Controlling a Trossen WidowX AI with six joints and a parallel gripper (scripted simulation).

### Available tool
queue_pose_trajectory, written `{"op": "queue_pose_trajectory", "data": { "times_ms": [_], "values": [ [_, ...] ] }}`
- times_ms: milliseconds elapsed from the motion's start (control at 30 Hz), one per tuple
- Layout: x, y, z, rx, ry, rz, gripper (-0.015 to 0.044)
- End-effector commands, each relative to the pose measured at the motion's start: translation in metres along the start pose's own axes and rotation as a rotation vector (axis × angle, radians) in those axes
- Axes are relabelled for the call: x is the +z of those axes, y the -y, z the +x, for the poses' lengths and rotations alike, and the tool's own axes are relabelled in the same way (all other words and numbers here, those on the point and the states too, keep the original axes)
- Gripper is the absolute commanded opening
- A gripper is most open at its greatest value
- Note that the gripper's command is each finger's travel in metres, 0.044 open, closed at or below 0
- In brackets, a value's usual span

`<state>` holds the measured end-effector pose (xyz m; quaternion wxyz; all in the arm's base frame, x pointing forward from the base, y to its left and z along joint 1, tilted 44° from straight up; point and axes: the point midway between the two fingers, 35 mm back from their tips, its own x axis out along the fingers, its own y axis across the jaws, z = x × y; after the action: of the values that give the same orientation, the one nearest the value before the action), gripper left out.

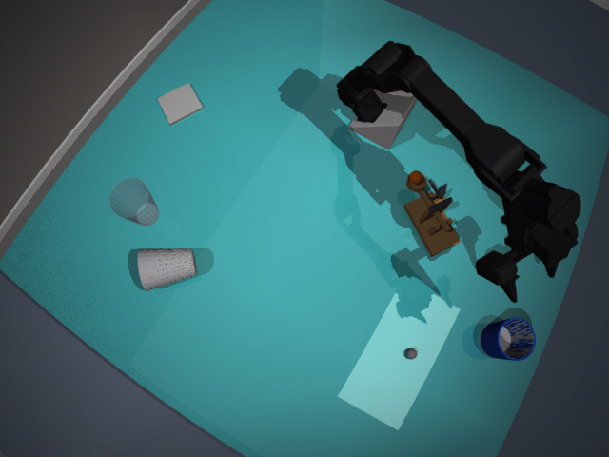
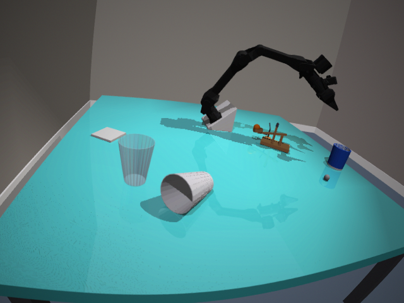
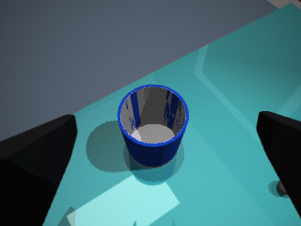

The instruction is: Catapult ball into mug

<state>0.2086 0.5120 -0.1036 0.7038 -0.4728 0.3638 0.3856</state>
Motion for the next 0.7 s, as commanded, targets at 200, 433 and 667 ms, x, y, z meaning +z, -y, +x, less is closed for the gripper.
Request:
{"op": "queue_pose_trajectory", "data": {
  "times_ms": [200, 433, 667],
  "values": [
    [0.0012, 0.0010, 0.0010, -0.006, 0.005, -0.004, 0.0440],
    [0.0012, 0.0010, 0.0010, -0.006, 0.005, -0.004, 0.0361],
    [0.0012, 0.0010, 0.0010, -0.006, 0.005, -0.004, 0.0177]
  ]
}}
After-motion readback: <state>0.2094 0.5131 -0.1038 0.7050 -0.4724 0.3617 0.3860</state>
